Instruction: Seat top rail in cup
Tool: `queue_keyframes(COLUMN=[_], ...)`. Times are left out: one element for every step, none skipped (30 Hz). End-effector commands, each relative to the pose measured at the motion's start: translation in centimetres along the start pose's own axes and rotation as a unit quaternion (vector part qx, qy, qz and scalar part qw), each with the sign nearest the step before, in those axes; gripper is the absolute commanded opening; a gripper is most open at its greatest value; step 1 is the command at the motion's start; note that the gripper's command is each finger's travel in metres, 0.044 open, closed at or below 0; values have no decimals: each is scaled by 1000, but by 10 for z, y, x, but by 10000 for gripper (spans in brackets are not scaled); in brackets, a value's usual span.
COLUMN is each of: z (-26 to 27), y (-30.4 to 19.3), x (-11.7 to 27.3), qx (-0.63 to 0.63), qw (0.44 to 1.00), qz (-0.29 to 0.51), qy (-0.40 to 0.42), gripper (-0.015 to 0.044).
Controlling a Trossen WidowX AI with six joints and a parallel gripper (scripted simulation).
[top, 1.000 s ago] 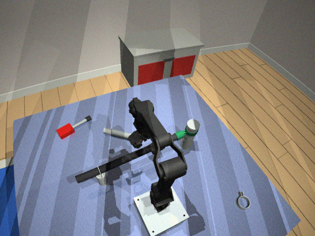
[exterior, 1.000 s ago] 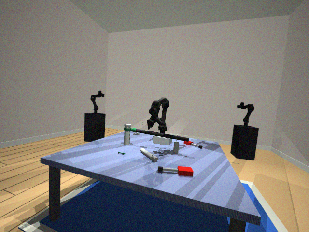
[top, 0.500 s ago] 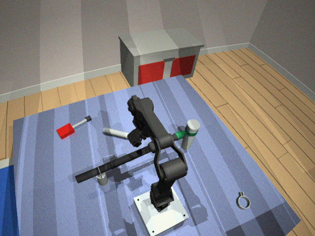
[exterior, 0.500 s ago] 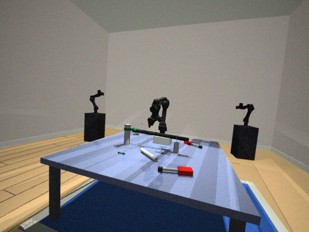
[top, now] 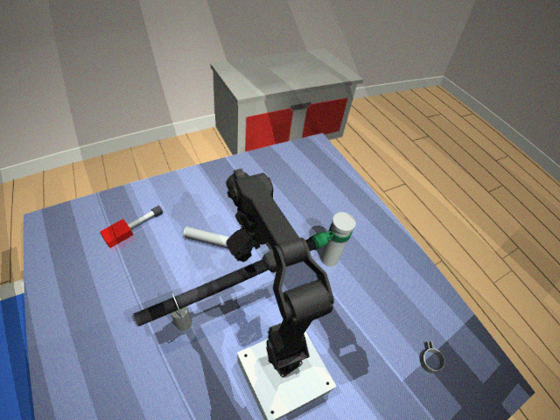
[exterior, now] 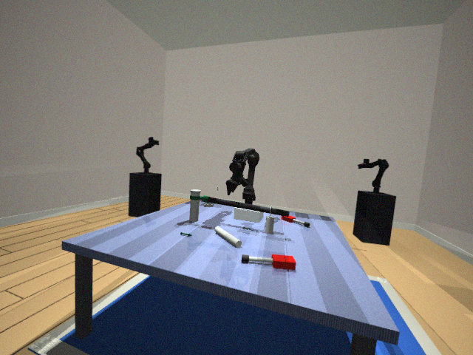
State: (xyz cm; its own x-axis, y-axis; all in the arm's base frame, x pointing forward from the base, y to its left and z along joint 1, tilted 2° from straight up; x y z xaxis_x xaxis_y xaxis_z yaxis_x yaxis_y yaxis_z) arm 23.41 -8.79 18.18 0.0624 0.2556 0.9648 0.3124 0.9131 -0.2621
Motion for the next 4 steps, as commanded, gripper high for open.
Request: queue_keyframes(z=[0, 0, 0, 0], y=[0, 0, 0, 0], x=[1, 1, 1, 1], qx=[-3, -3, -3, -3], qw=[1000, 1000, 1000, 1000], qz=[-1, -1, -1, -1], qy=[0, 0, 0, 0], gripper=[440, 440, 440, 440])
Point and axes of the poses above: the point midway between the two fingers, 35 mm back from their tips, its own x axis back along the fingers, its own z axis across the jaws, y = z × x, the point moved 2 cm from there along x, back along the fingers, and after that the axes turned 14 degrees about -x, right-handed, at the moved point
